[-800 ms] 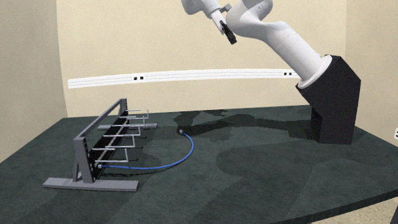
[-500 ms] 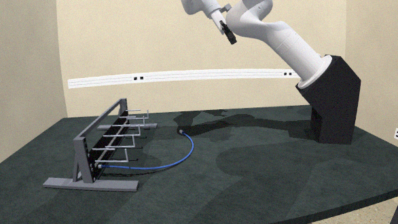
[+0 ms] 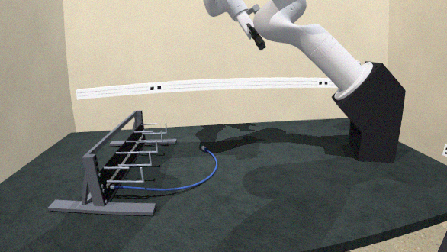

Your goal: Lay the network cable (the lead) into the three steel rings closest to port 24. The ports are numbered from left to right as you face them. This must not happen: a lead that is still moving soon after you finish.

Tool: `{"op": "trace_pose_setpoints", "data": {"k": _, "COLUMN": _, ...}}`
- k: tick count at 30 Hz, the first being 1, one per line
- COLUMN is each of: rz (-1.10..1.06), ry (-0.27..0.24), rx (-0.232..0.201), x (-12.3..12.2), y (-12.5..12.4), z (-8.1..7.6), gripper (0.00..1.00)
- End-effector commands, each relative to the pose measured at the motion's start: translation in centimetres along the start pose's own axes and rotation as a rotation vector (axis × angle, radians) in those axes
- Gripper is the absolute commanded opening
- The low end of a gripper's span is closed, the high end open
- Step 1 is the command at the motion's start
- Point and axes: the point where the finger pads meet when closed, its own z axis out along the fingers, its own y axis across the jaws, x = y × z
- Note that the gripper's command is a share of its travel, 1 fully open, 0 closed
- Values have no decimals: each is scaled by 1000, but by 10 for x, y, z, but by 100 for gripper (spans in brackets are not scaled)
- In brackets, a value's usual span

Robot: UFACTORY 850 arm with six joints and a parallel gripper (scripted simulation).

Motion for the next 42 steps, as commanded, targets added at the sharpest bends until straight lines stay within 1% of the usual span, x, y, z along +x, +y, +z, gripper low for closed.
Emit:
{"op": "trace_pose_setpoints", "data": {"k": 1, "rz": -30, "ry": -2, "rx": 11, "x": -4, "y": 4, "z": 2, "gripper": 100}}
{"op": "trace_pose_setpoints", "data": {"k": 7, "rz": -156, "ry": -18, "rx": 54, "x": -21, "y": 21, "z": 12, "gripper": 100}}
{"op": "trace_pose_setpoints", "data": {"k": 10, "rz": -169, "ry": -19, "rx": 58, "x": -23, "y": 23, "z": 13, "gripper": 100}}
{"op": "trace_pose_setpoints", "data": {"k": 12, "rz": -233, "ry": -28, "rx": 79, "x": -31, "y": 32, "z": 18, "gripper": 100}}
{"op": "trace_pose_setpoints", "data": {"k": 25, "rz": -453, "ry": -52, "rx": 154, "x": -59, "y": 61, "z": 36, "gripper": 100}}
{"op": "trace_pose_setpoints", "data": {"k": 27, "rz": -453, "ry": -52, "rx": 154, "x": -59, "y": 61, "z": 36, "gripper": 100}}
{"op": "trace_pose_setpoints", "data": {"k": 29, "rz": -515, "ry": -64, "rx": 174, "x": -68, "y": 70, "z": 41, "gripper": 100}}
{"op": "trace_pose_setpoints", "data": {"k": 42, "rz": -723, "ry": -86, "rx": 246, "x": -96, "y": 98, "z": 58, "gripper": 100}}
